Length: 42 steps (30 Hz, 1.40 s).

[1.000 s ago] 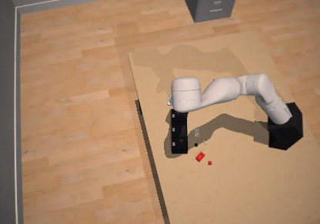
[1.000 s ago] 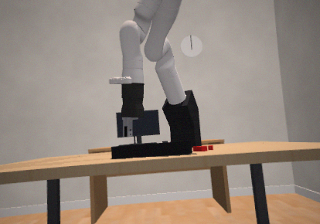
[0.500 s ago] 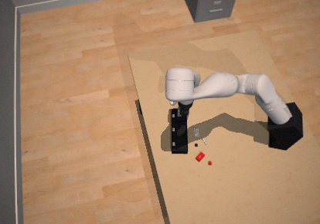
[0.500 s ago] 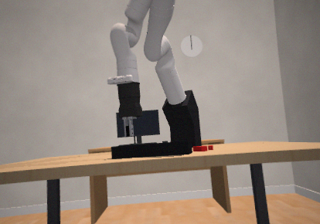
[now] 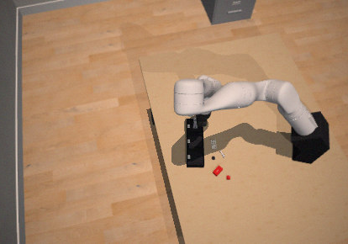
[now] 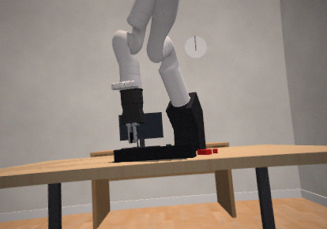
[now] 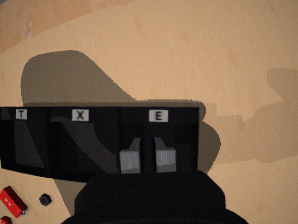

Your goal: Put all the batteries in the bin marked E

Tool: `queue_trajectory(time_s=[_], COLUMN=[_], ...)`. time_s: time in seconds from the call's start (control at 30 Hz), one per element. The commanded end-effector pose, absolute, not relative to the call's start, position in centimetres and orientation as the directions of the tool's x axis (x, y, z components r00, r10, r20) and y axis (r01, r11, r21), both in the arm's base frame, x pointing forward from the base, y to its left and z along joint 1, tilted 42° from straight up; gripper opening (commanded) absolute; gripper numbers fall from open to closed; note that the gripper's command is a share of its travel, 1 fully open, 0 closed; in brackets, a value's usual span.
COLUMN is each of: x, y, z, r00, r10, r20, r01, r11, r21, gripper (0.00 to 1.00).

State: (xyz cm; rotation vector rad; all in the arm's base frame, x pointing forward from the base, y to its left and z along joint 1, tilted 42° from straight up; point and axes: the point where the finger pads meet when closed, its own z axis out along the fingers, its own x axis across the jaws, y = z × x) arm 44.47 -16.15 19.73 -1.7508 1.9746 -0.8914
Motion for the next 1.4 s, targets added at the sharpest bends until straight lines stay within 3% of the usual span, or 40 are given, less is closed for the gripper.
queue_trajectory(time_s=[0.0, 1.37], x=[44.5, 46.4], y=[-17.3, -18.0], z=[18.9, 16.6], r00=[-0.189, -0.188], r10=[-0.970, -0.970], r20=[0.152, 0.152], r01=[-0.756, -0.756], r11=[0.045, 0.045], r21=[-0.652, -0.653], gripper=[0.31, 0.31])
